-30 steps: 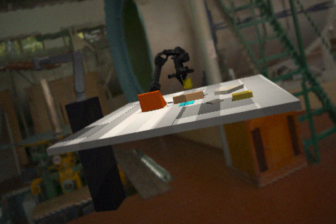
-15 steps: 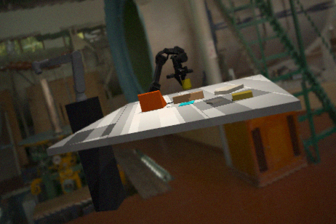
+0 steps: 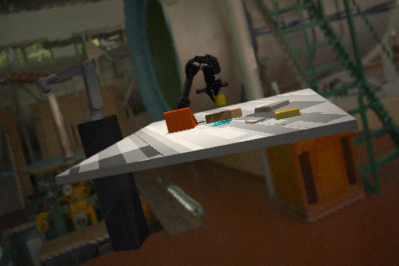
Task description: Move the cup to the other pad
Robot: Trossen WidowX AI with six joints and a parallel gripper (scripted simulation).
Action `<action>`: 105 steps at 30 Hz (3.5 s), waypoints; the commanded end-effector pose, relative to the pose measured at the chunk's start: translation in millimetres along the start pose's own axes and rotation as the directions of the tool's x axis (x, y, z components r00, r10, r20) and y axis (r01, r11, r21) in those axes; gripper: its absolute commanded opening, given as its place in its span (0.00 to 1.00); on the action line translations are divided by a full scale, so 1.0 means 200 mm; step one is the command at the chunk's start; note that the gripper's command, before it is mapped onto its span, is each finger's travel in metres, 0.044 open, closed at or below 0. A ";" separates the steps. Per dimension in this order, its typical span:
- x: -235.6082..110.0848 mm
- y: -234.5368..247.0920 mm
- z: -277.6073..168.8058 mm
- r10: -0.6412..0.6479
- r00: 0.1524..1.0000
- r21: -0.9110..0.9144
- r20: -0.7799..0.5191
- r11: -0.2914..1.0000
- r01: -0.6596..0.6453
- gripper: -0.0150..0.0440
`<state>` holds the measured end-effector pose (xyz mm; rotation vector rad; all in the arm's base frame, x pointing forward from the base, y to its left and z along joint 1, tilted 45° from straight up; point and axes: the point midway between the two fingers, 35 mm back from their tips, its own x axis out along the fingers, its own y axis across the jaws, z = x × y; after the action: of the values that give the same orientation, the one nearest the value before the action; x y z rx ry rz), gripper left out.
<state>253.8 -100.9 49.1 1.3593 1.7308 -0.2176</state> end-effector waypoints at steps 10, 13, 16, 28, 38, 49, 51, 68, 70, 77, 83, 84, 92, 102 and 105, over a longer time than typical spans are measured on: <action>0.01 -0.09 0.14 -0.005 1.000 -0.002 -0.004 1.000 0.005 0.25; 0.01 -0.11 0.17 -0.005 1.000 -0.002 -0.004 1.000 0.005 0.25; 0.01 -0.14 0.20 -0.006 1.000 -0.002 -0.003 1.000 0.006 0.25; 0.01 -0.22 0.32 -0.006 1.000 -0.002 -0.002 1.000 0.006 0.25; 0.05 -0.23 0.33 -0.006 1.000 -0.003 -0.001 1.000 0.006 0.25; 0.11 -0.23 0.33 -0.006 1.000 -0.003 -0.001 1.000 0.006 0.25; 0.13 -0.23 0.33 -0.006 1.000 -0.003 -0.001 1.000 0.006 0.25; 0.24 -0.23 0.34 -0.005 1.000 -0.003 -0.002 1.000 0.005 0.25; 0.25 -0.23 0.34 -0.005 1.000 -0.003 -0.002 1.000 0.005 0.25; 0.30 -0.23 0.33 -0.005 1.000 -0.003 -0.002 1.000 0.005 0.25; 0.34 -0.23 0.33 -0.004 1.000 -0.004 -0.002 1.000 0.004 0.25; 0.34 -0.23 0.33 -0.004 1.000 -0.004 -0.002 1.000 0.004 0.25; 0.39 -0.23 0.33 -0.004 1.000 -0.004 -0.003 1.000 0.004 0.25; 0.38 -0.23 0.33 -0.005 1.000 -0.012 0.005 1.000 0.006 0.25; 0.38 -0.23 0.33 -0.005 1.000 -0.012 0.005 1.000 0.006 0.25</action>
<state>250.5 -106.3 -61.9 1.3454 1.7301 -0.2133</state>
